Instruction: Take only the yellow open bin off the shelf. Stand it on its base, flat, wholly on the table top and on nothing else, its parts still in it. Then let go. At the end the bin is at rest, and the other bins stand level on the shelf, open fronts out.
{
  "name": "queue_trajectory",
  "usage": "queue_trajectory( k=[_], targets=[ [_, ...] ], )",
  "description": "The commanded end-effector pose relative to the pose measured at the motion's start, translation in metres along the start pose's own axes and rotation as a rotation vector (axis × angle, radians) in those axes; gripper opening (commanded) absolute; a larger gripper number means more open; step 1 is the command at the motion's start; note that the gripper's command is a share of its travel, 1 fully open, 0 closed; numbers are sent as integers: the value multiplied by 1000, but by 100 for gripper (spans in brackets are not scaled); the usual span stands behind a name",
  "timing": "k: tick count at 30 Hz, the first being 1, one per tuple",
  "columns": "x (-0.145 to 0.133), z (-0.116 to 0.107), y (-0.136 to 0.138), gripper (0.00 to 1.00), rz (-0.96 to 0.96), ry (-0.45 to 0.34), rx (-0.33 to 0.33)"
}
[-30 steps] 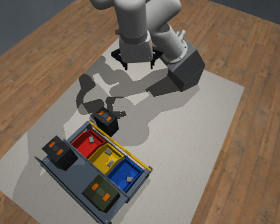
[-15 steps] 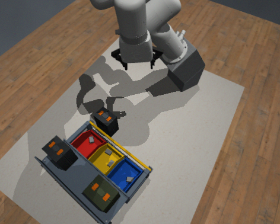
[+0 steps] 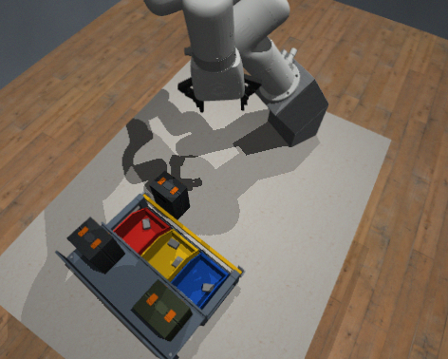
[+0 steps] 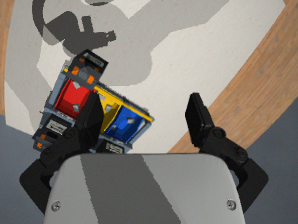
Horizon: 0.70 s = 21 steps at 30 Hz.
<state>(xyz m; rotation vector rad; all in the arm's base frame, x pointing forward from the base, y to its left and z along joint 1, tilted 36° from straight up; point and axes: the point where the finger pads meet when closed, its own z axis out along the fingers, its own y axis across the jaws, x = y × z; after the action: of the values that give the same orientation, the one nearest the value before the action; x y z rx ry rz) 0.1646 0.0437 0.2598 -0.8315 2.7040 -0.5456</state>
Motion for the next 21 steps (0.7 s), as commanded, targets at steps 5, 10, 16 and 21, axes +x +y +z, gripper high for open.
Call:
queue_trajectory(
  k=[5,10,16,21],
  targets=[
    [0,-1,0,100,242,-97,19],
    [0,-1,0,100,146,-59,11],
    [0,-1,0,100,242,-97,19],
    [0,-1,0,100,242,-97,19]
  ],
)
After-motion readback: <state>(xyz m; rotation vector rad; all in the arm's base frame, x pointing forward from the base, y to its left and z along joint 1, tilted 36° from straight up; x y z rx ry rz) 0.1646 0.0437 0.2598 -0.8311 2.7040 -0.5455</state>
